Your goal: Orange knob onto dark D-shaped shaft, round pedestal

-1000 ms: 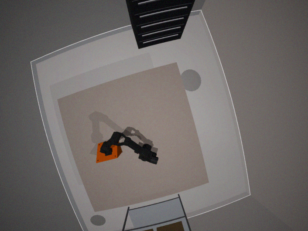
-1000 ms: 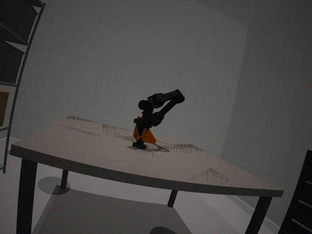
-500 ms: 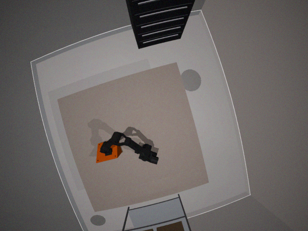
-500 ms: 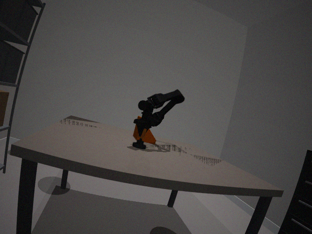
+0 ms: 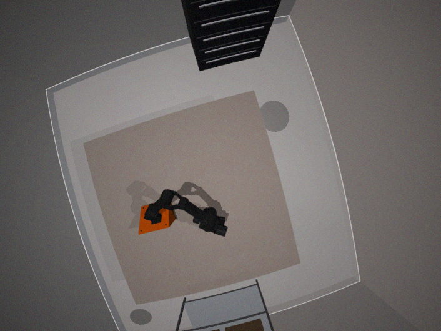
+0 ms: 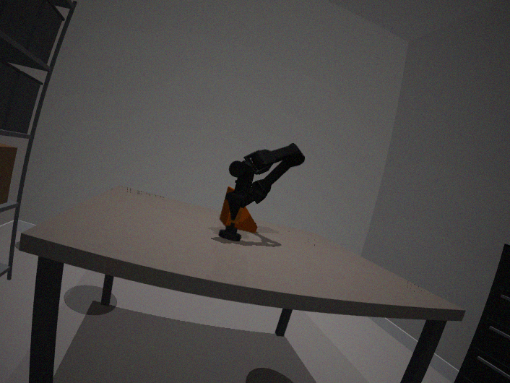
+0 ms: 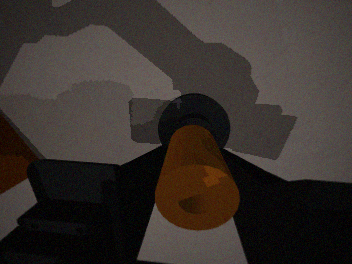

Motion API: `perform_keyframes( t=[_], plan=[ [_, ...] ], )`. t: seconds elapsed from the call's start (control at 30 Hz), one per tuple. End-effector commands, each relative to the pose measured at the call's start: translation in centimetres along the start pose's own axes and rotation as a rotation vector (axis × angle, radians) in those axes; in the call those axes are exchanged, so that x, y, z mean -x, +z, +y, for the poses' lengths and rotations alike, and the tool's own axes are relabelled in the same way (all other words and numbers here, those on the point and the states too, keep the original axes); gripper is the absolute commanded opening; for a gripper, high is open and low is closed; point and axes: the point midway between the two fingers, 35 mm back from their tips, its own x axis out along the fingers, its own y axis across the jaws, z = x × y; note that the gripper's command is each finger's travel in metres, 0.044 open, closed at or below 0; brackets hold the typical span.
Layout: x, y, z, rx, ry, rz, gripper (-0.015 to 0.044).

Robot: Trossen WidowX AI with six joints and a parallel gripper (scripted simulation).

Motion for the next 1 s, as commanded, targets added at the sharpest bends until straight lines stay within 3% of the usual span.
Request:
perform_keyframes(
  t=[0.0,0.97],
  plan=[
    [0.03,-0.08,0.04,0.020,-0.004,-0.002,0.0000],
    [-0.06,-0.05,-0.06,0.021,-0.004,-0.002,0.0000]
  ],
)
